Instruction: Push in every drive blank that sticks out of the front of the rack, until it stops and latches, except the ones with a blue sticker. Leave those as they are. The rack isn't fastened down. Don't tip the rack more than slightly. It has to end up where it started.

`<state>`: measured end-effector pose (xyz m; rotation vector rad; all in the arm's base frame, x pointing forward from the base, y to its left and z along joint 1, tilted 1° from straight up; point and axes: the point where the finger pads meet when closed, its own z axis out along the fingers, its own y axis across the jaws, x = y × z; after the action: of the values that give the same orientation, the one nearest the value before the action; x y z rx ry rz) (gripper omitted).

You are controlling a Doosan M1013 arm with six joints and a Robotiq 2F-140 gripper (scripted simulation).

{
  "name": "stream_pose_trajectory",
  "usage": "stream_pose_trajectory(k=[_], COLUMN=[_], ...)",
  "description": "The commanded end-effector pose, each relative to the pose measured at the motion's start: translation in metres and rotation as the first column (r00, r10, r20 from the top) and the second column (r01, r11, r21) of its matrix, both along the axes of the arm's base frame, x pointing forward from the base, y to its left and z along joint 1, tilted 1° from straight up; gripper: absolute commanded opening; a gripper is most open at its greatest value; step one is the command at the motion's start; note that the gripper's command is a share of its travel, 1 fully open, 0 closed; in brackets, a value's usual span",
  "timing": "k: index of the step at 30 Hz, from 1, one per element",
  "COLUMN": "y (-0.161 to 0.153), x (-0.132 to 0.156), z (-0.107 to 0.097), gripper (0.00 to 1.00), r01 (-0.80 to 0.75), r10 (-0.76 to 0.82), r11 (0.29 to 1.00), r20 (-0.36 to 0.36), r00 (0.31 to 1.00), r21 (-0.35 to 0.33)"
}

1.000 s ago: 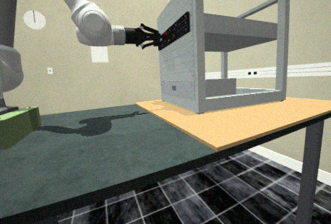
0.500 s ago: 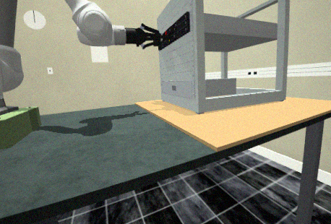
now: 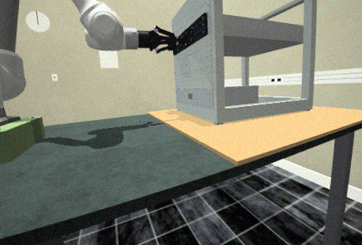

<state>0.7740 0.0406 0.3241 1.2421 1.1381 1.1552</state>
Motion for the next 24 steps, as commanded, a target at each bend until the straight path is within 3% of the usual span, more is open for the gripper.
stream_pose_trajectory(k=[1,24], y=[0.0011,0.0008], x=[0.0025,0.0055], z=[0.0005,0.0005], gripper=[0.10,0.10], r01=[-0.005,-0.005], r10=[0.005,0.005], r11=[1.000,1.000], r20=[-0.001,-0.001], r00=[1.000,1.000], r21=[-0.001,-0.001])
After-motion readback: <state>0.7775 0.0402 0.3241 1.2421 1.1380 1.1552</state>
